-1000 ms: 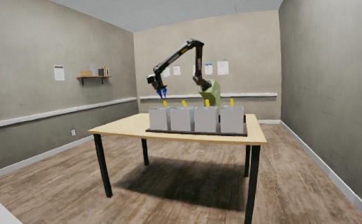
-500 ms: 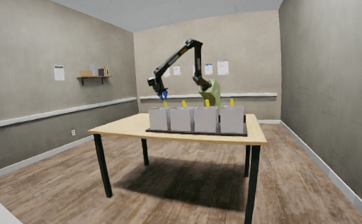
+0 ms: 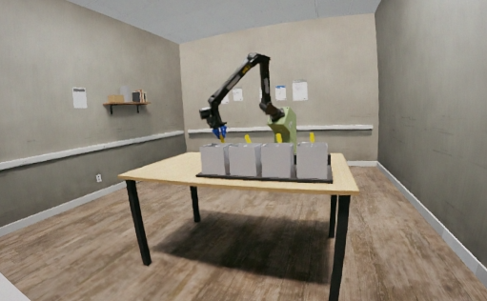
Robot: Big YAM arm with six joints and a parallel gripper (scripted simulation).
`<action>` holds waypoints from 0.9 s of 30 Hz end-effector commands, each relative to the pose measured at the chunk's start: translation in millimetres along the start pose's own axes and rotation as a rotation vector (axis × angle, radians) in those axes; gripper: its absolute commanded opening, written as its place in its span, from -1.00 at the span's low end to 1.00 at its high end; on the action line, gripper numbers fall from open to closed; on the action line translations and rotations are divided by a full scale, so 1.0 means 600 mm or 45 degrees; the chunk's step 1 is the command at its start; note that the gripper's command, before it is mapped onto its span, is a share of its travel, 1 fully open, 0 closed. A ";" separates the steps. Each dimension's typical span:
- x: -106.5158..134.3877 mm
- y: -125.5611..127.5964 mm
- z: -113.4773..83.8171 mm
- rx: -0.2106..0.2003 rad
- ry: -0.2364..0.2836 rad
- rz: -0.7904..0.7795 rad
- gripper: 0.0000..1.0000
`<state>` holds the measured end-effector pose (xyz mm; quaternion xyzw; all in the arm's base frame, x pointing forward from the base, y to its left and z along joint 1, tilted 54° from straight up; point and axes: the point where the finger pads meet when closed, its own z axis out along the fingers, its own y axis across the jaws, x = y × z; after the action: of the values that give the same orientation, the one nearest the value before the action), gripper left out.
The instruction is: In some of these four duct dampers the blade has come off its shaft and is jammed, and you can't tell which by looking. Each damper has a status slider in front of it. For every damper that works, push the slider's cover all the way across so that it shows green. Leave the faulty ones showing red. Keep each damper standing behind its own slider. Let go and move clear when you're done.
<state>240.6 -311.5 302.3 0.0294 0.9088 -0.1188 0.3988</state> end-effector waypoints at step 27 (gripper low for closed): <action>-0.009 0.002 0.023 0.003 -0.013 -0.001 -0.28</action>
<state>250.6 -315.2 295.4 0.0322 0.9078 -0.1191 0.4008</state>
